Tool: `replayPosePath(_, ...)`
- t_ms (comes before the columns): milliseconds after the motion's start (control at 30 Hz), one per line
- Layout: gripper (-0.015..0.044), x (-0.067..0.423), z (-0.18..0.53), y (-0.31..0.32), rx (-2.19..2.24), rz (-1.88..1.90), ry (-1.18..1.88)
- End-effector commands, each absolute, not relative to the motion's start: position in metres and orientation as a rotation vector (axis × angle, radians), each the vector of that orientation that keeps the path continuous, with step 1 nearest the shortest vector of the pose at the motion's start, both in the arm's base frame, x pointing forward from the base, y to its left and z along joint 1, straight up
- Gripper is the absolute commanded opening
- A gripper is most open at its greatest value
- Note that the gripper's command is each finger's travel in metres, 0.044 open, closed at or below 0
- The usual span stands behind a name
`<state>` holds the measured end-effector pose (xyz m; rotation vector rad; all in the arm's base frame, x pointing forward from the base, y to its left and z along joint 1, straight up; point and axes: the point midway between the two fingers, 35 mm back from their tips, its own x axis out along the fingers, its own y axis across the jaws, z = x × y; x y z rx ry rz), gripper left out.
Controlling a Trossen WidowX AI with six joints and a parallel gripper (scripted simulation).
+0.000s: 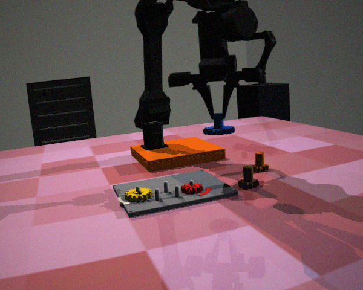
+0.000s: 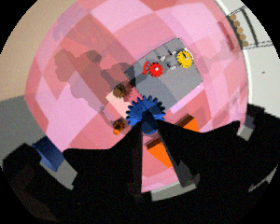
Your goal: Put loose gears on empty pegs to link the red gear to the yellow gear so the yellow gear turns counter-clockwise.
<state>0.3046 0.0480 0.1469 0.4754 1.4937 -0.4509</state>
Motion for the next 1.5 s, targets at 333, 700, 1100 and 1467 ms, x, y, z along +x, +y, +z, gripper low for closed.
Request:
replayPosePath(333,0.0,0.317,0.135,0.016,0.466,-0.447,1.493)
replayPosePath(700,0.0,0.324,0.127,-0.01,0.46,-0.446,1.49)
replayPosePath(1100,0.0,0.328,0.118,-0.04,0.453,-0.446,1.49)
replayPosePath(1467,0.0,0.33,0.108,-0.068,0.446,-0.445,1.49)
